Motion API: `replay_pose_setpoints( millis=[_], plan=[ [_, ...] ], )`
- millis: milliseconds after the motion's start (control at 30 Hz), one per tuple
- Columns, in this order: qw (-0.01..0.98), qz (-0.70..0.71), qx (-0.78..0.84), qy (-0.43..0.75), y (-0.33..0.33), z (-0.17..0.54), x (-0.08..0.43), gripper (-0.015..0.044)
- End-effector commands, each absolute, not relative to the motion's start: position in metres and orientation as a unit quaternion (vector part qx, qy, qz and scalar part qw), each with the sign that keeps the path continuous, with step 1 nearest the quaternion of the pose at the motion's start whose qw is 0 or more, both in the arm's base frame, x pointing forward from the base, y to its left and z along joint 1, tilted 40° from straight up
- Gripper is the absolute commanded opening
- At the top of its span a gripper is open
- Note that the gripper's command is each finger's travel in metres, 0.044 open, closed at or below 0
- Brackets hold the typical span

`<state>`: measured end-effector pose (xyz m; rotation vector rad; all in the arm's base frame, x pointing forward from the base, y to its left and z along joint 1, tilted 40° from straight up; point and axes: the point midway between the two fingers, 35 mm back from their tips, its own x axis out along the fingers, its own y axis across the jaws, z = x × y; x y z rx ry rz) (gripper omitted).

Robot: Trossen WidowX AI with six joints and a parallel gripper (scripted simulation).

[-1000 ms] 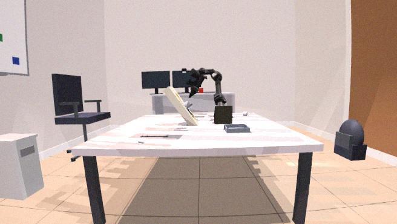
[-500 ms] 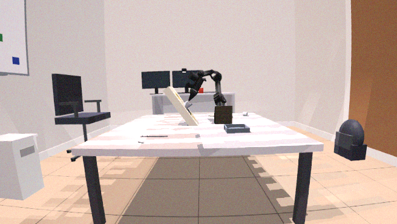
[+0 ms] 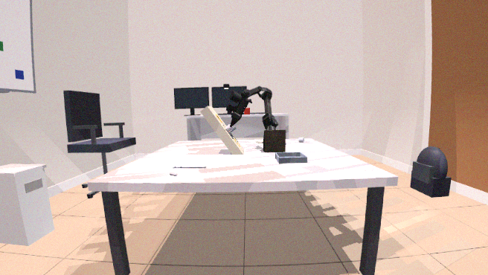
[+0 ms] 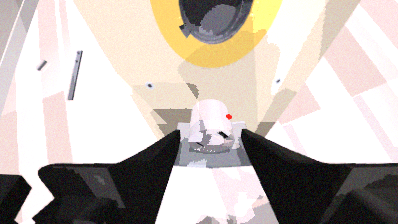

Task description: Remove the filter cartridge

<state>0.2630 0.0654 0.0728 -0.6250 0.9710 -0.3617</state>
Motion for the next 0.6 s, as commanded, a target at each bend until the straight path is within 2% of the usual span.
replay_pose_setpoints(
  millis=[0,133,233,467,567],
  plan=[
    [0.821,-0.169,-0.295,0.459,0.0608,0.0676,0.2647,0.0305],
    [0.821,-0.169,-0.296,0.459,0.0583,0.0653,0.2665,0.0305],
    [0.822,-0.171,-0.294,0.456,0.0604,0.0684,0.2664,0.0226],
    [0.822,-0.171,-0.294,0.456,0.0604,0.0684,0.2664,0.0179],
    [0.822,-0.171,-0.294,0.456,0.0604,0.0684,0.2664,0.0101]
  ],
)
